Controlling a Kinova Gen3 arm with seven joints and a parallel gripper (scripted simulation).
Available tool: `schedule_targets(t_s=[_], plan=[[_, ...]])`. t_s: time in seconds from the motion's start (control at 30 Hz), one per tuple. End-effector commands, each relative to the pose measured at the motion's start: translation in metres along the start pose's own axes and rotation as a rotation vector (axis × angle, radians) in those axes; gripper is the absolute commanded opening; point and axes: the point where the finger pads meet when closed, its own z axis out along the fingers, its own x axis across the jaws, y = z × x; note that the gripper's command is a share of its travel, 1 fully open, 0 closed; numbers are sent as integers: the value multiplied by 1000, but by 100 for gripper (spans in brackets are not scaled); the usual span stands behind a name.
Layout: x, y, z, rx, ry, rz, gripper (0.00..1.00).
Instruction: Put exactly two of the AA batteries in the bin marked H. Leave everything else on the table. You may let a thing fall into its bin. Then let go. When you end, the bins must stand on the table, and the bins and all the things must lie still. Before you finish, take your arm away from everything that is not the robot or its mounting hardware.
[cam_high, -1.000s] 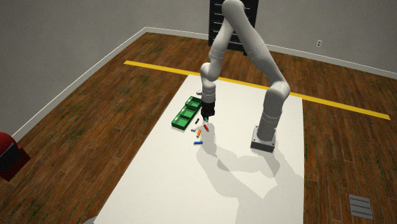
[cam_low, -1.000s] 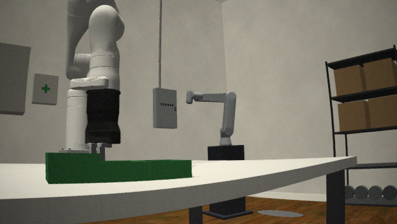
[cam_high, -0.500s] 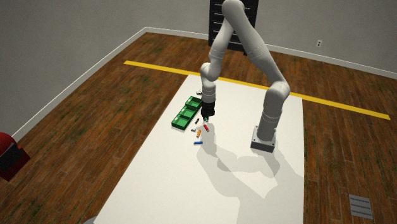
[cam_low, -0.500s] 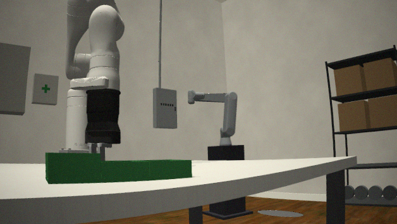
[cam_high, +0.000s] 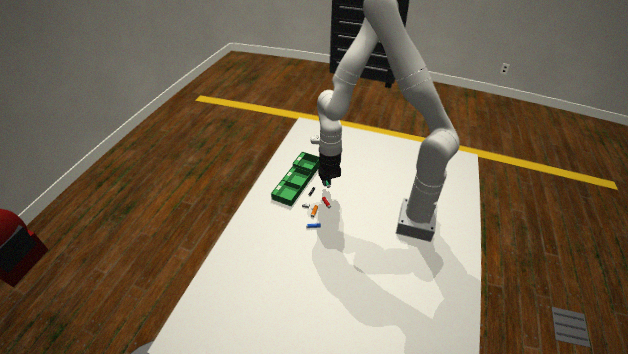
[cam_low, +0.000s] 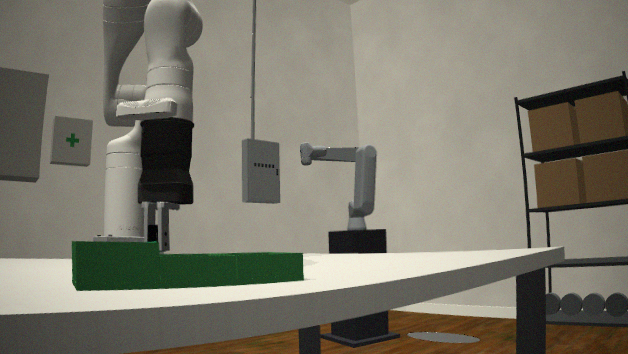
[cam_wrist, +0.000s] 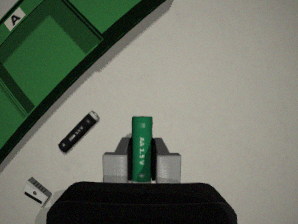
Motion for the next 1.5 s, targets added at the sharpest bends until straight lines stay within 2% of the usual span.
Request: schedule_targets(t_s=[0.0,0.07,0.2,0.87,0.93,1.1,1.2,1.43,1.47], plan=[[0,-9,-14,16,-11,14,31],[0,-9,-14,16,-11,14,31],[0,-8,-28,16,-11,14,31],[0,-8,-28,16,-11,14,31],[0,-8,-34,16,-11,14,31],[0,-8,-34,16,-11,14,31],[-1,-14,-34,16,-11,14,31],[-8,-55,-35,16,-11,14,31],[-10,-61,-35,16,-12,64,31]])
